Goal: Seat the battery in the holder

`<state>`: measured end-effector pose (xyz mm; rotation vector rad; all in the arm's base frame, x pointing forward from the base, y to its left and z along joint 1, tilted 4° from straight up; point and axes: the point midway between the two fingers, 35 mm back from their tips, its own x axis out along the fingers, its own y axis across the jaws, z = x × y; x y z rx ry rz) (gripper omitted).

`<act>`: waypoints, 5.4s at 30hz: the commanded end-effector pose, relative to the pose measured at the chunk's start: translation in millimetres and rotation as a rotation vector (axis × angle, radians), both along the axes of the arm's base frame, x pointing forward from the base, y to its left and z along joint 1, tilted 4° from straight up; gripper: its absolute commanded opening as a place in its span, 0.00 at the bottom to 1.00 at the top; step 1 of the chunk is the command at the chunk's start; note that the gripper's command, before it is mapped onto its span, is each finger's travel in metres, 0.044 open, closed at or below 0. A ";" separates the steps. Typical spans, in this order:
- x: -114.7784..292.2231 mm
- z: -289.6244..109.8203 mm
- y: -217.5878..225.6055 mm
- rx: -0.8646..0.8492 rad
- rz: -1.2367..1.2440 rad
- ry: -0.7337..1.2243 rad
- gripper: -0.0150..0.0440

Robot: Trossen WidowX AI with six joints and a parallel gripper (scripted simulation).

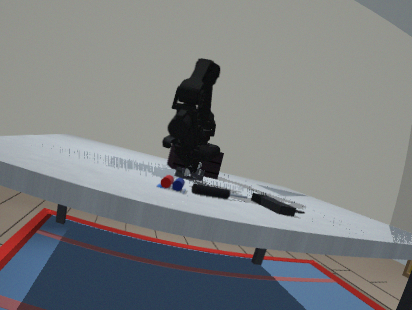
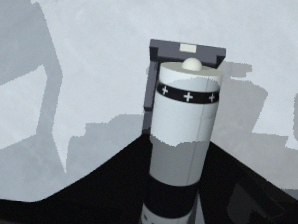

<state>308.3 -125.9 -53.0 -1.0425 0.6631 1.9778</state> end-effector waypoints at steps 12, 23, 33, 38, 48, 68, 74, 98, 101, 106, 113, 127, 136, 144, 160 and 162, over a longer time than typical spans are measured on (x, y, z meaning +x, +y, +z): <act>5.3 0.0 -8.6 -0.021 0.008 -0.006 0.37; 6.6 0.2 -10.3 -0.029 0.011 -0.005 0.37; 7.1 -0.7 -10.5 -0.046 0.014 -0.011 0.37; 6.9 -1.9 -9.5 -0.068 0.017 -0.022 0.37; 6.4 -4.2 -8.0 -0.115 0.023 -0.043 0.37; 4.8 -8.1 -4.3 -0.207 0.035 -0.090 0.37; 4.3 -8.8 -3.2 -0.234 0.038 -0.105 0.37; 1.5 -10.4 1.1 -0.347 0.040 -0.167 0.37; 1.2 -10.4 1.5 -0.361 0.040 -0.175 0.37; 0.7 -10.7 1.9 -0.386 0.039 -0.190 0.37; 0.0 -11.8 2.3 -0.420 0.036 -0.211 0.37; -2.2 -12.2 5.8 -0.430 0.034 -0.219 0.37; -6.9 -12.6 12.4 -0.427 0.032 -0.220 0.37; -9.3 -13.4 15.3 -0.423 0.030 -0.222 0.37; -9.4 -13.1 15.2 -0.423 0.030 -0.224 0.54; -9.3 -10.9 15.2 -0.423 0.031 -0.224 0.54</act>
